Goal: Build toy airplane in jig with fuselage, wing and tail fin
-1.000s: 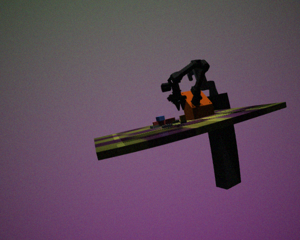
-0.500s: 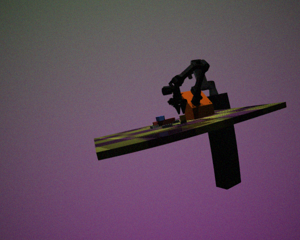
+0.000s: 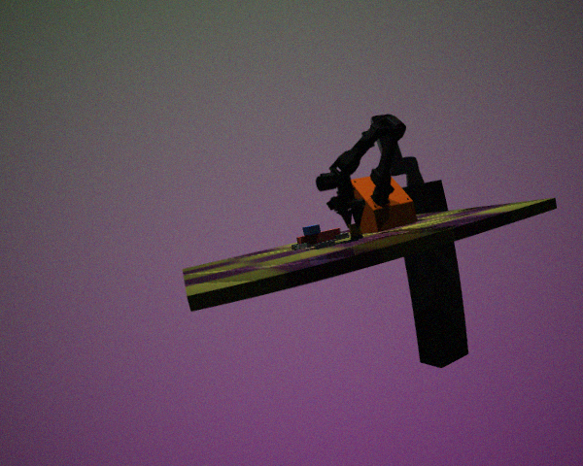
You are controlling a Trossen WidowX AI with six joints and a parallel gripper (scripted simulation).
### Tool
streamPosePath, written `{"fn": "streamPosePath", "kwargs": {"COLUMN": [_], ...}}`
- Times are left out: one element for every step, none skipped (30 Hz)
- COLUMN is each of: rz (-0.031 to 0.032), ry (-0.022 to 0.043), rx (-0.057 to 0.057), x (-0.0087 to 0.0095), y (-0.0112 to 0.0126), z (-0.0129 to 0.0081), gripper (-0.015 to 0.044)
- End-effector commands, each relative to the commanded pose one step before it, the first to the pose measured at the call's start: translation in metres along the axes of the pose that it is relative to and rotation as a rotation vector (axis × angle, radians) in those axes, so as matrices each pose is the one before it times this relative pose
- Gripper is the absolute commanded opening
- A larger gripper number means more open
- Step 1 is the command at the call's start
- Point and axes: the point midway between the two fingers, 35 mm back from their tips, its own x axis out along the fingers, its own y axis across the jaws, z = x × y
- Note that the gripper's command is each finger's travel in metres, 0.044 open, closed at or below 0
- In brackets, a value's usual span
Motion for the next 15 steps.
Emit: {"fn": "streamPosePath", "kwargs": {"rz": [0.00279,0.00027,0.00029,0.00032,0.00035,0.00038,0.0004,0.00043,0.00046,0.00048,0.00039,0.00024,0.00008,0.0,0.0], "ry": [0.00712,0.00003,0.00003,0.00004,0.00005,0.00006,0.00006,0.00007,0.00008,0.00009,0.00007,0.00005,0.00002,0.0,0.0], "rx": [0.0095,0.0,0.0,0.0,0.0,0.0,0.0,0.0,0.0,0.0,0.0,0.0,0.0,0.0,0.0], "x": [0.00764,0.00155,0.00155,0.00154,0.00154,0.00153,0.00152,0.00153,0.00153,0.00151,0.00117,0.0007,0.00023,0.0,0.0], "y": [-0.00066,0.00006,0.00007,0.00008,0.00008,0.00009,0.00009,0.0001,0.0001,0.00011,0.00009,0.00005,0.00002,0.0,0.0], "z": [-0.0024,-0.00011,-0.00012,-0.00014,-0.00015,-0.00016,-0.00018,-0.00019,-0.00021,-0.00022,-0.00018,-0.00011,-0.00004,0.0,0.0], "gripper": [0.044,0.044,0.044,0.044,0.044,0.044,0.044,0.044,0.044,0.044,0.044,0.044,0.044,0.0414,0.0387]}}
